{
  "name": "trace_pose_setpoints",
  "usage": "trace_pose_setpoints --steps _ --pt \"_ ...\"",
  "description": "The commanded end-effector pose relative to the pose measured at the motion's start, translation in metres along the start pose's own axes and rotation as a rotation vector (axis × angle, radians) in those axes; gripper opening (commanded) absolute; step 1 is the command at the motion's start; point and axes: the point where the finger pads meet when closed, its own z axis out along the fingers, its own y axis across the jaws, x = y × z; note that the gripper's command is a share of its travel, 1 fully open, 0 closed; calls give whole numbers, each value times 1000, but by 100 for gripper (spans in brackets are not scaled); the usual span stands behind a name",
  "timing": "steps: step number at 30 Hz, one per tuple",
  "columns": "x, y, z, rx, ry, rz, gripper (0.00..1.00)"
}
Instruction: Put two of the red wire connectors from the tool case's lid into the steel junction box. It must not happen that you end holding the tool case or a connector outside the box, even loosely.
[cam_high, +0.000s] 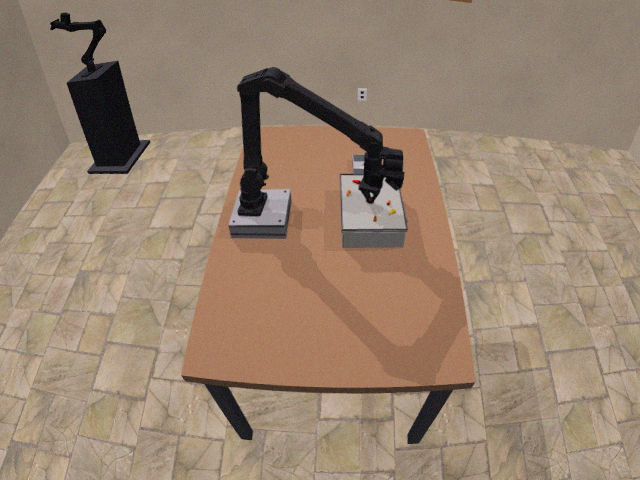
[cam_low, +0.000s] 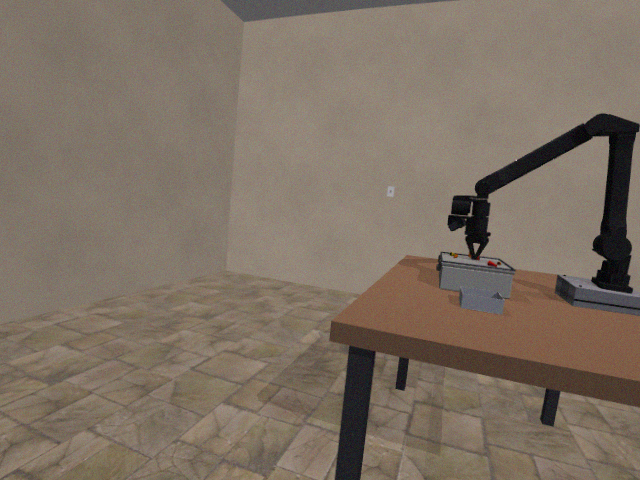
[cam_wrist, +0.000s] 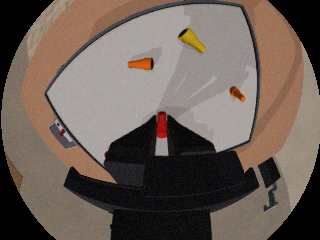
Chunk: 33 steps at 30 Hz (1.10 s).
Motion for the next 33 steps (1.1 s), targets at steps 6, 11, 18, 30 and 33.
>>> trace_pose_setpoints --steps 6,11,18,30,33 --pt "-16 7 -16 -14 -54 7 10" --pt "-16 7 -16 -14 -54 7 10" --pt "-18 7 -30 -15 -60 7 10" --pt "-20 4 -70 -17 -67 8 10" --pt "-20 3 -82 -17 -68 6 10"
